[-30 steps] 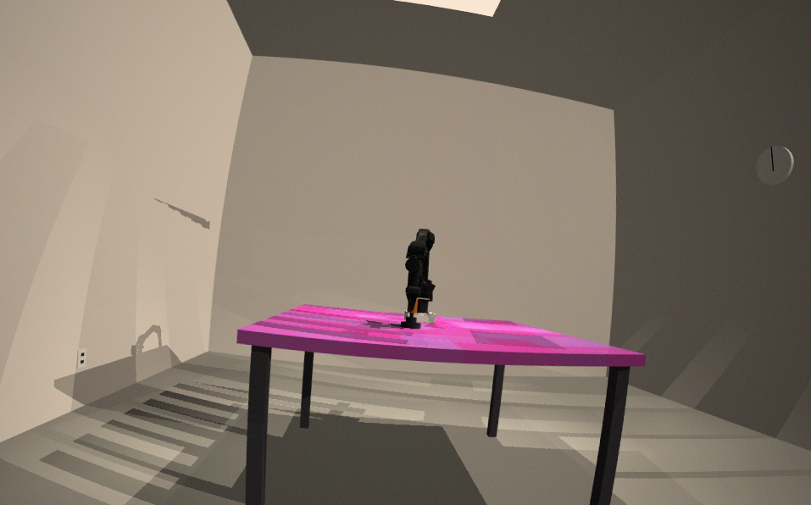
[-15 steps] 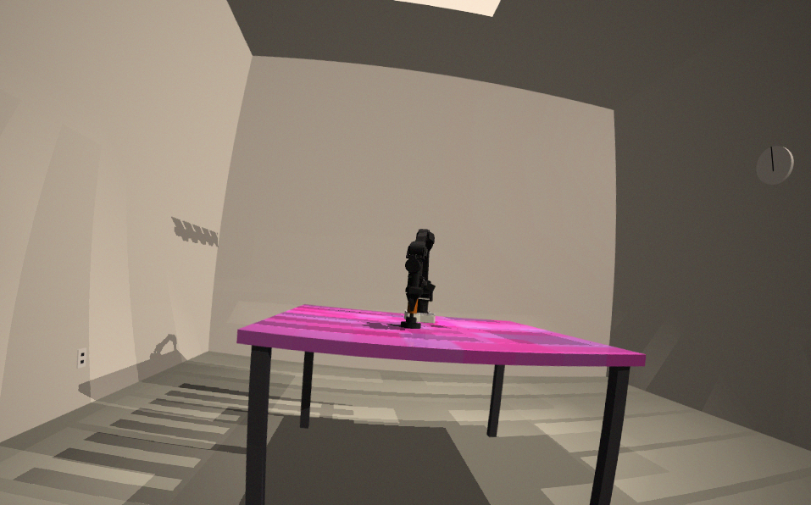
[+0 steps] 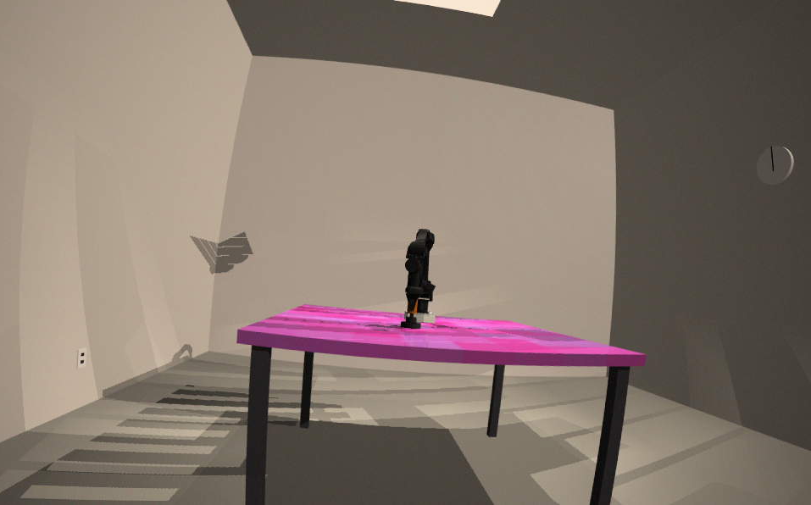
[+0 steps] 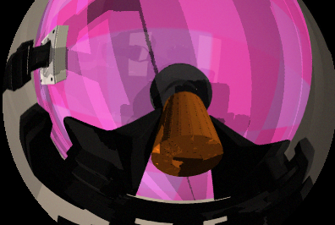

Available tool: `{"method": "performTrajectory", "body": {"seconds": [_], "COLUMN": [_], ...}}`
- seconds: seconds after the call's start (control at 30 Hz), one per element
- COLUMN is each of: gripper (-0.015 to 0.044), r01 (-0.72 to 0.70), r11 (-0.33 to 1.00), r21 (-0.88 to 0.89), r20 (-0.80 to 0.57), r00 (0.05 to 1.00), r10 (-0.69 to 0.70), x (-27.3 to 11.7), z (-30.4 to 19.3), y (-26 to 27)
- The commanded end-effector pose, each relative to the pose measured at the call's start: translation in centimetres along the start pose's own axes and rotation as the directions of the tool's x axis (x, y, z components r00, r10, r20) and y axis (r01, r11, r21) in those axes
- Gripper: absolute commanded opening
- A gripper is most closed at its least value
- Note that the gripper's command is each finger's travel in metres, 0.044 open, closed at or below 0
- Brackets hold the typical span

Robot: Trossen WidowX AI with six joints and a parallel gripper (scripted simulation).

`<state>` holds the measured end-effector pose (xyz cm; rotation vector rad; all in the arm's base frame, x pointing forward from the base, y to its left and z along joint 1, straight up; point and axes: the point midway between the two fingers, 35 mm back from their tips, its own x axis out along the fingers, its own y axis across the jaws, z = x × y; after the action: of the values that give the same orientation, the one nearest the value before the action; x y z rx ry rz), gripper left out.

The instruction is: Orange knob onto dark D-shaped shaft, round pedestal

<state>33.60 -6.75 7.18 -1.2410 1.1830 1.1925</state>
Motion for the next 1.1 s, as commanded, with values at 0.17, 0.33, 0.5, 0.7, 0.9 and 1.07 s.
{"method": "performTrajectory", "body": {"seconds": [0.17,0.33,0.5,0.7,0.9,1.07], "gripper": [0.0000,0.0000,0.0000,0.0000,0.0000,0.0000], "r01": [0.005,0.004,0.004,0.004,0.004,0.004], "r11": [0.991,0.977,0.977,0.977,0.975,0.927], "r21": [-0.131,-0.214,-0.214,-0.214,-0.223,-0.375], "r20": [0.000,0.000,0.000,0.000,0.000,0.000], "r00": [1.000,1.000,1.000,1.000,1.000,1.000], "r10": [-0.005,-0.004,-0.004,-0.004,-0.004,-0.004], "x": [-0.50,-0.51,0.13,-0.03,-0.38,-0.47], "z": [0.04,0.09,0.11,0.11,0.08,0.05], "y": [0.12,0.48,0.55,0.55,0.40,0.27]}}
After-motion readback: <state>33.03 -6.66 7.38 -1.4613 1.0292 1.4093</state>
